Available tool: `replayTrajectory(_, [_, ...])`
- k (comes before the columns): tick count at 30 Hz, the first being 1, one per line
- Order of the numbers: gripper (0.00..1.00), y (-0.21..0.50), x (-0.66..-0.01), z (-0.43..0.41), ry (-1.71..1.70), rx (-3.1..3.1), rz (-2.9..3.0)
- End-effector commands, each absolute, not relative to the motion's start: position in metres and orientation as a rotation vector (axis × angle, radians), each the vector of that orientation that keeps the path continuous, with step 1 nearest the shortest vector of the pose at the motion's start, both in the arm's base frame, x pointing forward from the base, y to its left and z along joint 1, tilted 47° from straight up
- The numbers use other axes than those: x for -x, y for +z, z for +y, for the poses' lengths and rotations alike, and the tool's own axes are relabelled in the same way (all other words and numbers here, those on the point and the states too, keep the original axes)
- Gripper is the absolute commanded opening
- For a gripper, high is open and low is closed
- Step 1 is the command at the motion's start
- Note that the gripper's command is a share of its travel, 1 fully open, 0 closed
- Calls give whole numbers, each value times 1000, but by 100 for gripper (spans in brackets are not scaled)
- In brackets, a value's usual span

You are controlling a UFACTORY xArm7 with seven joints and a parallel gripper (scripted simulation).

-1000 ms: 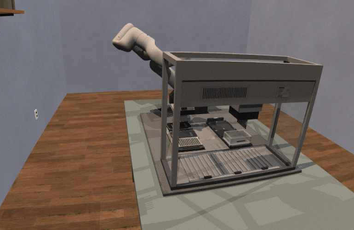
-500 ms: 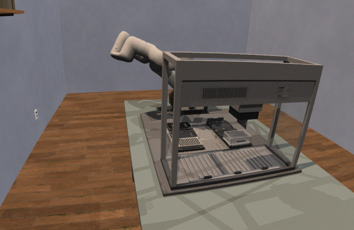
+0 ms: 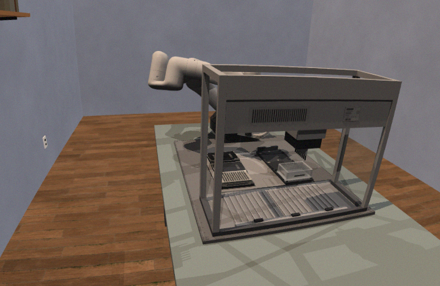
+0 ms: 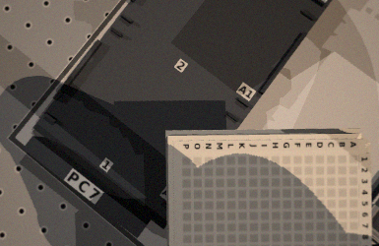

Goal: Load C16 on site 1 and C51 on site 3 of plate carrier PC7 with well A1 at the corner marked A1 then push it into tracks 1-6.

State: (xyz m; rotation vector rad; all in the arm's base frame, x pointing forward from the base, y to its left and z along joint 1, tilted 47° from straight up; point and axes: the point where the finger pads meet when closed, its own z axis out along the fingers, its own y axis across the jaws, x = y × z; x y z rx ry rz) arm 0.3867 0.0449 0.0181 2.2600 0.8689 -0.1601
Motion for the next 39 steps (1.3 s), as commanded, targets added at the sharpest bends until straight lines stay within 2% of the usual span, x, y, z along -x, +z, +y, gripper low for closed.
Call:
replayTrajectory(1, [0, -2, -395, 68, -123, -2266, 563])
replayTrajectory(19, [0, -59, -404, 123, 87, -2333, 76])
replayTrajectory(28, [0, -60, -404, 125, 87, -2333, 76])
replayTrajectory(39, [0, -60, -404, 125, 236, -2328, -275])
